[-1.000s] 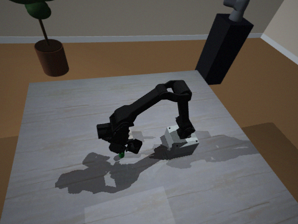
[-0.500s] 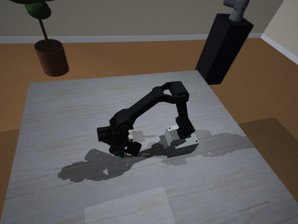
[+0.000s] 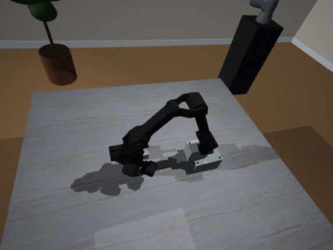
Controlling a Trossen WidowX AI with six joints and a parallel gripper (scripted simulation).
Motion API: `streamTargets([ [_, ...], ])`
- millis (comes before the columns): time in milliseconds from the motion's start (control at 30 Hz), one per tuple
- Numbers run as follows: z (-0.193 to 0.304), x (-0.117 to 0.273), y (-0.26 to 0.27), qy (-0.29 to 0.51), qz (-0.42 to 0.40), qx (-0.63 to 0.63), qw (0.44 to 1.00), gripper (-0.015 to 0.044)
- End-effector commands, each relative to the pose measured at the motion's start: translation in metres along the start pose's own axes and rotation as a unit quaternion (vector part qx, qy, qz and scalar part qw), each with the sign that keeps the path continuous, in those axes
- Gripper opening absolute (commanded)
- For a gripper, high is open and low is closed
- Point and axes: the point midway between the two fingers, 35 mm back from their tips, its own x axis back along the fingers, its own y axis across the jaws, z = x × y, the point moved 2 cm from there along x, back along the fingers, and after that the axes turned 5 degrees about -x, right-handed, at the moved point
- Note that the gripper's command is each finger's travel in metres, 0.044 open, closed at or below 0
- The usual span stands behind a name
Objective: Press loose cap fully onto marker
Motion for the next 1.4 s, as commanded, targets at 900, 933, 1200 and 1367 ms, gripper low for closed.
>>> streamTargets([
  [900,0.001,0.021,0.0,0.003,0.0,0.002,1.0,0.0],
  [933,0.001,0.025,0.0,0.003,0.0,0.002,1.0,0.0],
  [1200,0.001,0.05,0.001,0.003,0.0,0.002,1.0,0.0],
  [1367,0.012,0.057,-0.006,0.004,0.0,0.002,1.0,0.0],
])
